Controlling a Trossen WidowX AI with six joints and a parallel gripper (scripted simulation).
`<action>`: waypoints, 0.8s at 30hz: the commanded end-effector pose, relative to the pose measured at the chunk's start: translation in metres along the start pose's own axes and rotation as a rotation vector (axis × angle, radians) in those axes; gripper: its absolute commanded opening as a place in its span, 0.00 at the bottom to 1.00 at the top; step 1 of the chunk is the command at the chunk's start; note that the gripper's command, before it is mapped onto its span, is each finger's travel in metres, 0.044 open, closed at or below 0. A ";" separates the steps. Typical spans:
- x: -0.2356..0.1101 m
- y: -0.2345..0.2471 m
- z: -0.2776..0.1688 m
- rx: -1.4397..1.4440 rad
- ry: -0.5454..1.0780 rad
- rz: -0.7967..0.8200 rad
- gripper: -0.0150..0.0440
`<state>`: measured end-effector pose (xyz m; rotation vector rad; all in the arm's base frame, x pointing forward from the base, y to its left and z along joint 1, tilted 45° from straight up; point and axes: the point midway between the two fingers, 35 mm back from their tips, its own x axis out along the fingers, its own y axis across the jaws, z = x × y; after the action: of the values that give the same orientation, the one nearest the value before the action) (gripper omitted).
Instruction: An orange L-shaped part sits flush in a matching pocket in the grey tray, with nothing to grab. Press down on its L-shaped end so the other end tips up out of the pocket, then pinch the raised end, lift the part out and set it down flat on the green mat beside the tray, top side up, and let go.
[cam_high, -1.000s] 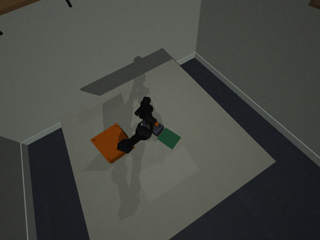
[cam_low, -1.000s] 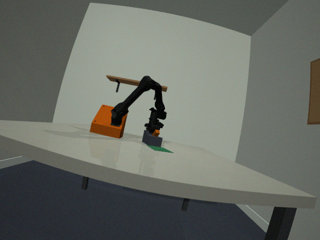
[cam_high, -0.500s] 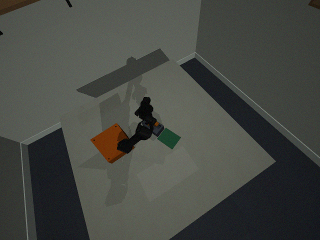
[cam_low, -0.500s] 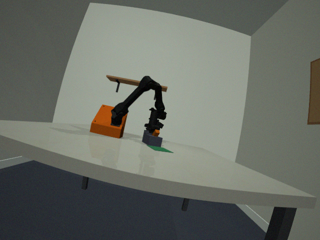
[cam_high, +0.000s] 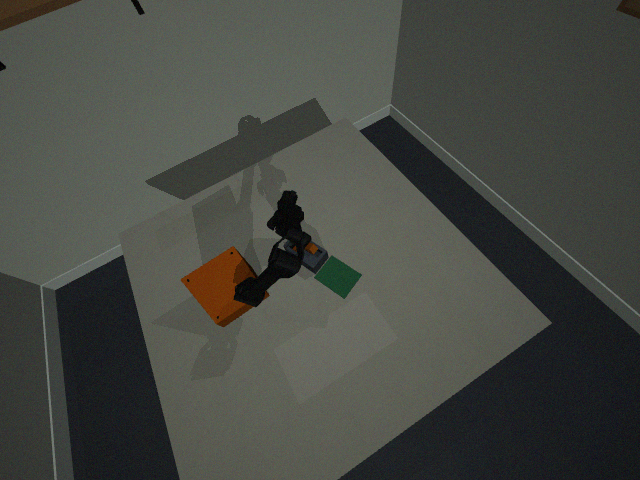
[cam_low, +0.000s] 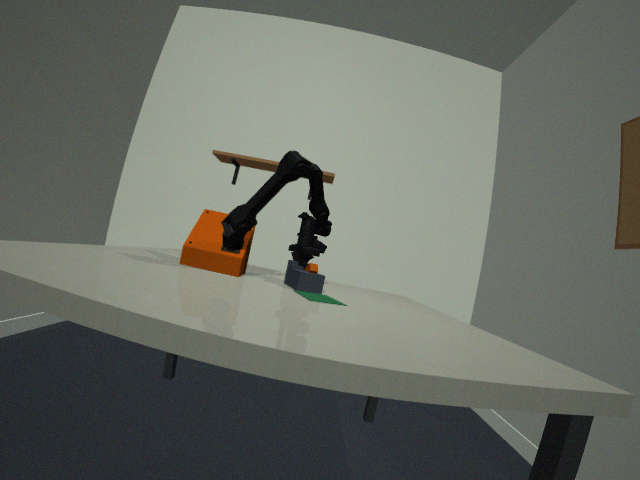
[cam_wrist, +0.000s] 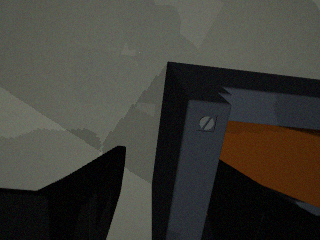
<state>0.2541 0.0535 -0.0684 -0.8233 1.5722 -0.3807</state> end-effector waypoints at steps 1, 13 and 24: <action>-0.007 0.002 0.001 -0.001 0.007 0.000 0.56; -0.096 -0.009 0.000 -0.002 0.007 0.003 0.56; -0.094 -0.007 0.003 -0.007 -0.007 0.001 0.56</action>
<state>0.2573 0.1140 0.0035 -0.8264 1.5696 -0.3746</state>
